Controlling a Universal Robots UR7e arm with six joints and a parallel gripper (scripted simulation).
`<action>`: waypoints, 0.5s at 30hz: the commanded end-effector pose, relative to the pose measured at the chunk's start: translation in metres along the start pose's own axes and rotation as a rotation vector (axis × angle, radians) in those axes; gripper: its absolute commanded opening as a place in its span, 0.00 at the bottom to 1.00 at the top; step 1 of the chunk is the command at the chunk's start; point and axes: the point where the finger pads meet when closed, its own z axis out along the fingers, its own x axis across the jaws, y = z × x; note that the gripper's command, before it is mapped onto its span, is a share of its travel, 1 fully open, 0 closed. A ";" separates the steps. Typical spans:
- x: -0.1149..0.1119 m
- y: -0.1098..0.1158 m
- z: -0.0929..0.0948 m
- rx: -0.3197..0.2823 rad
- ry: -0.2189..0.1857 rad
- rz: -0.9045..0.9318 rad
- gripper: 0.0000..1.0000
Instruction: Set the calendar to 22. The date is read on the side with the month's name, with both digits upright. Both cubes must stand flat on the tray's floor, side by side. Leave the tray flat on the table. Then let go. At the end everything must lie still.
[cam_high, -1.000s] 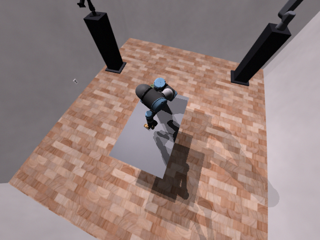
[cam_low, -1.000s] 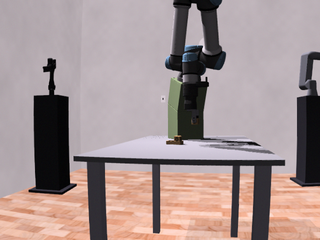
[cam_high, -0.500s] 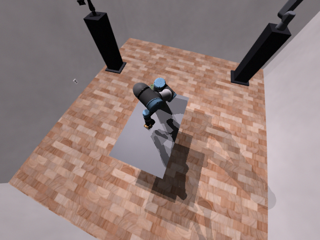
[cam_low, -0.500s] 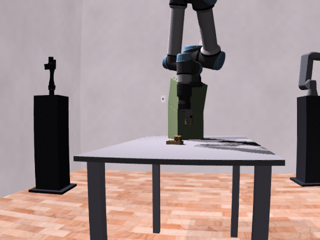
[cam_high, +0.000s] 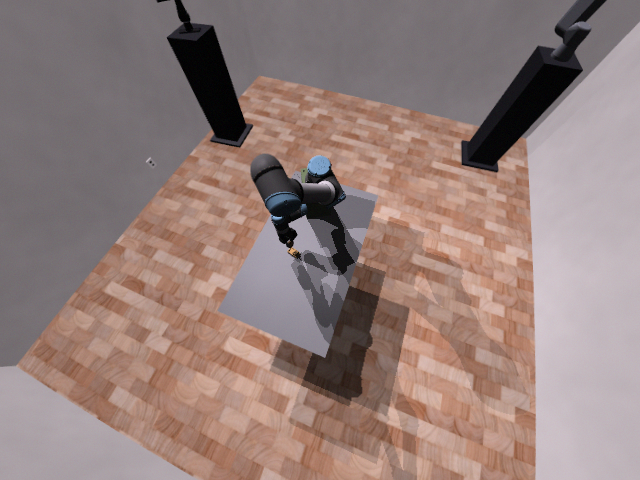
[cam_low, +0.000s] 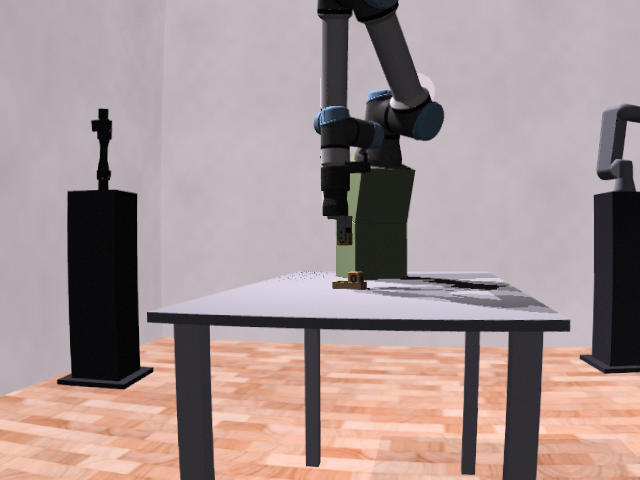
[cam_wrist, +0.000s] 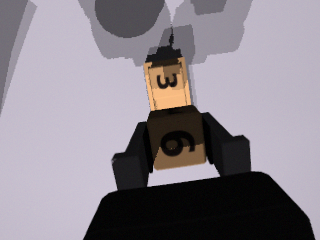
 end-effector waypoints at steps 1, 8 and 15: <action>0.000 0.004 -0.001 0.001 0.002 -0.002 0.60; 0.000 0.004 -0.001 0.001 0.002 -0.002 0.60; 0.000 0.004 0.000 0.001 0.002 -0.002 0.60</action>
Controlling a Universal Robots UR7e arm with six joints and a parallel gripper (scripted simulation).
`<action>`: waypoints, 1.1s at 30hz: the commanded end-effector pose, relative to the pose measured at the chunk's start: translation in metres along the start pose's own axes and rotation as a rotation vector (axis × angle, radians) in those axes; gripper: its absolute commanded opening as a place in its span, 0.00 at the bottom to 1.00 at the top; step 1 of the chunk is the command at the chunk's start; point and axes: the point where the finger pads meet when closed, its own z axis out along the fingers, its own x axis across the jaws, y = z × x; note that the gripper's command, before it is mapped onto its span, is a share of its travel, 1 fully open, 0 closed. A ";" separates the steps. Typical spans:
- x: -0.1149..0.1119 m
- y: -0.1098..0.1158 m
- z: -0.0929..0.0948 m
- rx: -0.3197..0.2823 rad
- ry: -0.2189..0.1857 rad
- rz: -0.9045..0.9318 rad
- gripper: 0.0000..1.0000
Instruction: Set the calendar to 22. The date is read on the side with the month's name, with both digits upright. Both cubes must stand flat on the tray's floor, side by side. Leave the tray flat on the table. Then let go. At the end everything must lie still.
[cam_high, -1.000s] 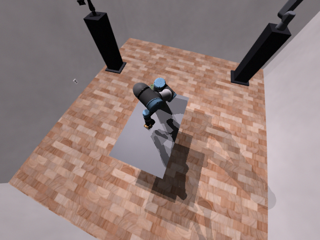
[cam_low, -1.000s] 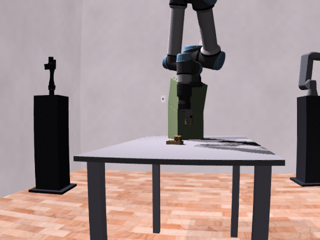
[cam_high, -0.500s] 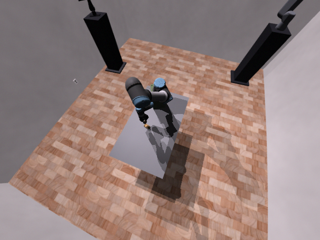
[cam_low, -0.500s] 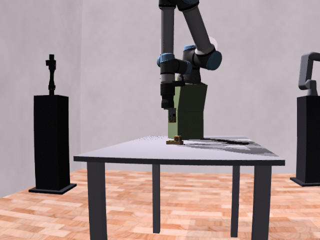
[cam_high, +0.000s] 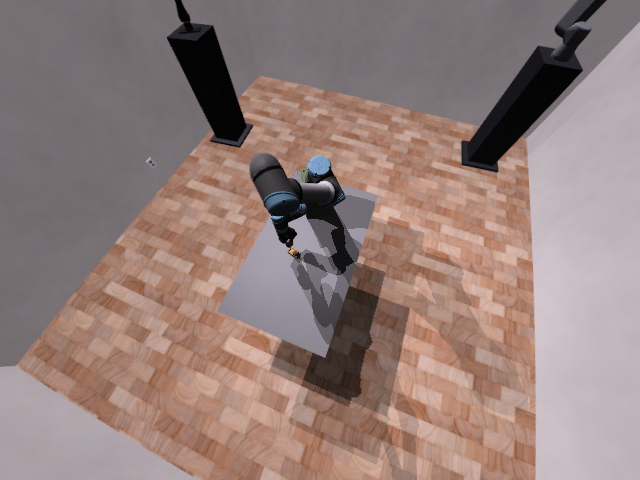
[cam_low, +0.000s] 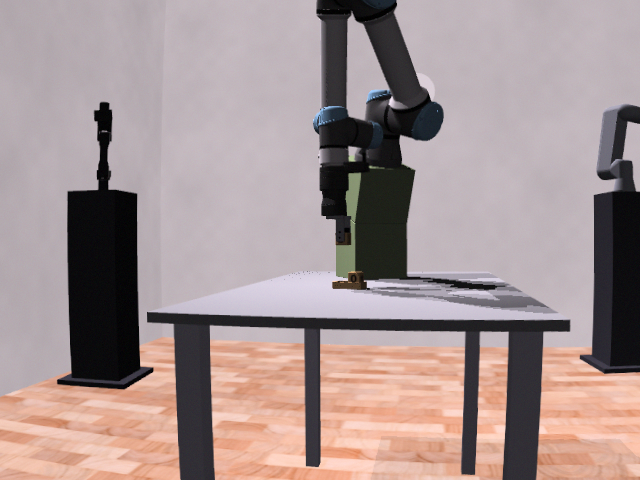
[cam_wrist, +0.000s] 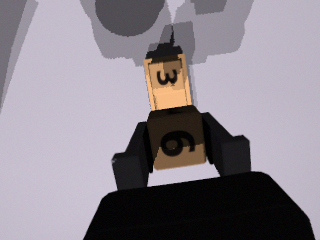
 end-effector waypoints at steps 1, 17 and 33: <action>0.000 0.000 0.001 0.000 0.001 0.000 0.60; 0.000 0.000 0.036 0.000 0.001 0.000 0.60; 0.001 0.000 0.063 0.000 0.001 0.000 0.60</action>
